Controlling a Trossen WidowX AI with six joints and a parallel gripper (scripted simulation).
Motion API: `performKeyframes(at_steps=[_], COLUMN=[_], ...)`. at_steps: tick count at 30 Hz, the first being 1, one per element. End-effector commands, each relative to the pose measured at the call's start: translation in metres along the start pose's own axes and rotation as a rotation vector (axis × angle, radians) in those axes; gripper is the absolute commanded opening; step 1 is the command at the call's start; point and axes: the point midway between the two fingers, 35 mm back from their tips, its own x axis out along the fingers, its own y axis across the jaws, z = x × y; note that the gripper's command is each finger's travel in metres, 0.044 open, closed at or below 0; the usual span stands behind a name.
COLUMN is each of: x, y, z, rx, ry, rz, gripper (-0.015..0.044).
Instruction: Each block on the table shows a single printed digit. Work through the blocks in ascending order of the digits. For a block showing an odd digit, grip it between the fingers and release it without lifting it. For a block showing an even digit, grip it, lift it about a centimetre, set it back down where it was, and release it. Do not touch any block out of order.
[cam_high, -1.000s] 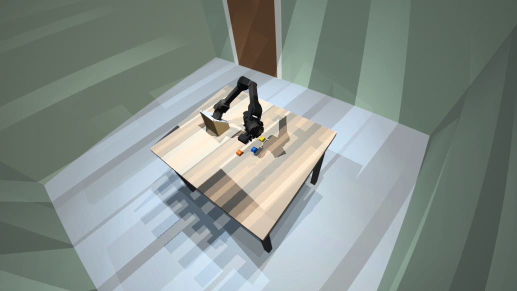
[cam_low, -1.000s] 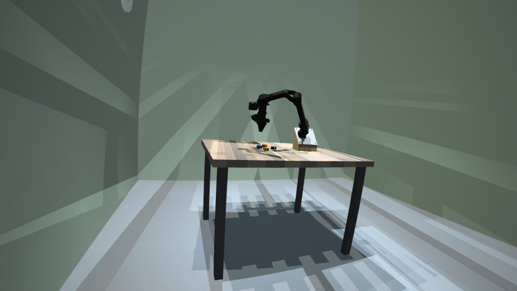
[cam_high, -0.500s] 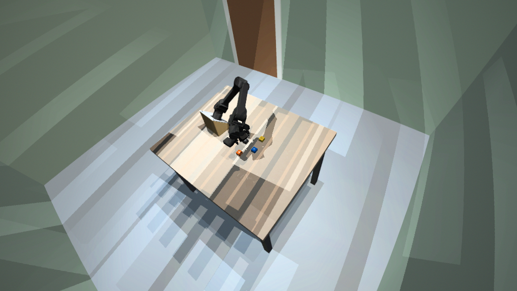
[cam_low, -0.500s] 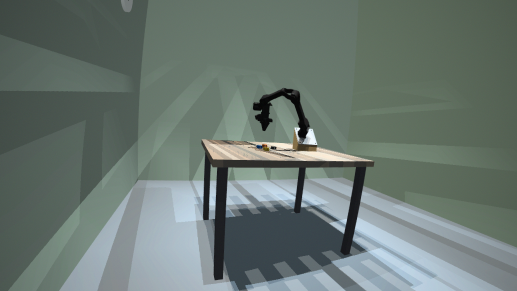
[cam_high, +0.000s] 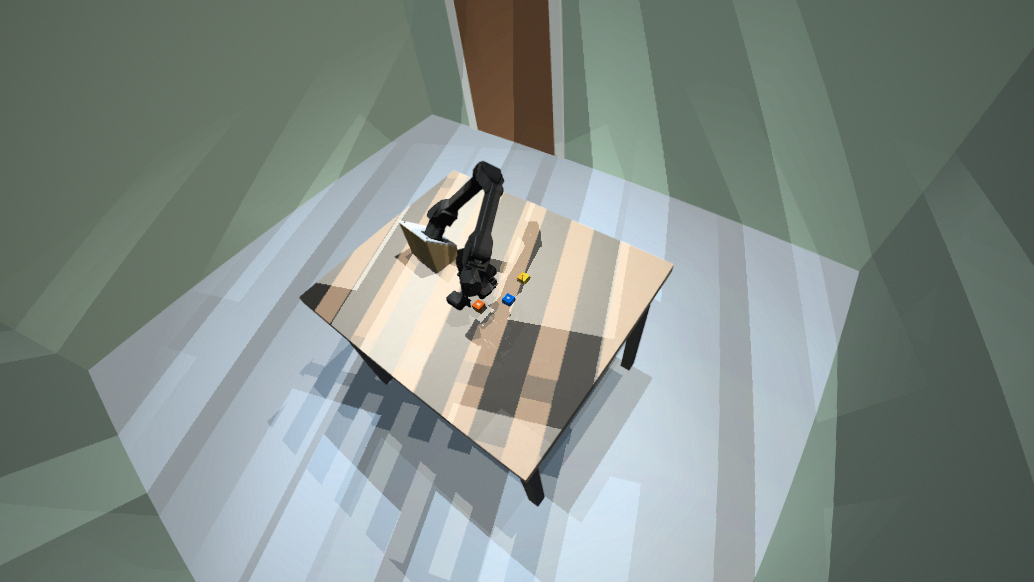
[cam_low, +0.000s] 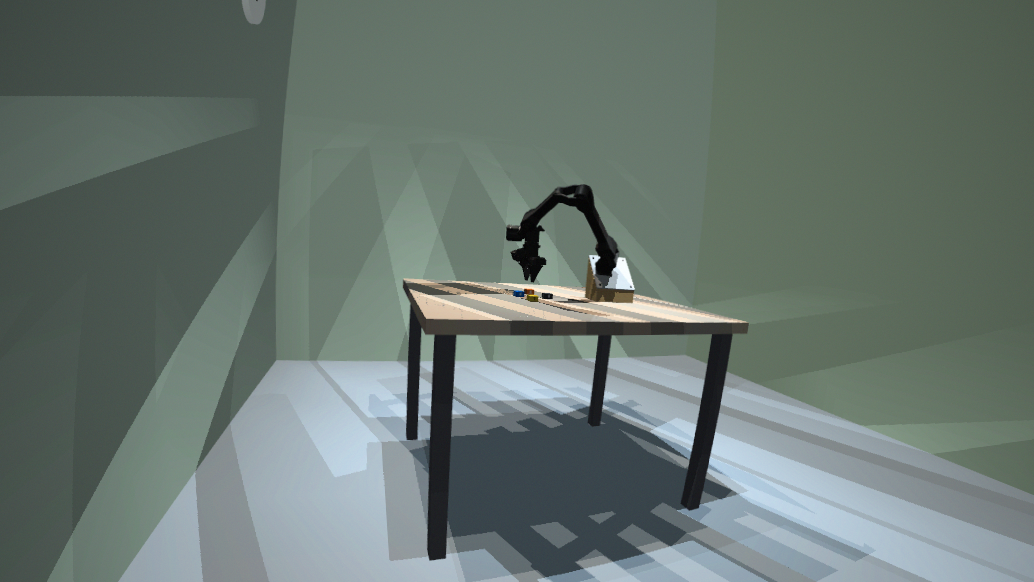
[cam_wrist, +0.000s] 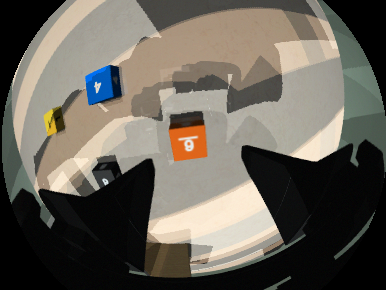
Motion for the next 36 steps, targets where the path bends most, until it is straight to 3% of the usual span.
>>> performKeyframes(at_steps=[1, 26, 36], x=[0.007, 0.043, 0.043], y=[-0.001, 0.000, 0.000], z=[0.001, 0.001, 0.001], rx=[0.004, 0.004, 0.004], ry=[-0.018, -0.018, -0.018], rz=[-0.001, 0.001, 0.001], gripper=[0.0400, 0.0400, 0.0138])
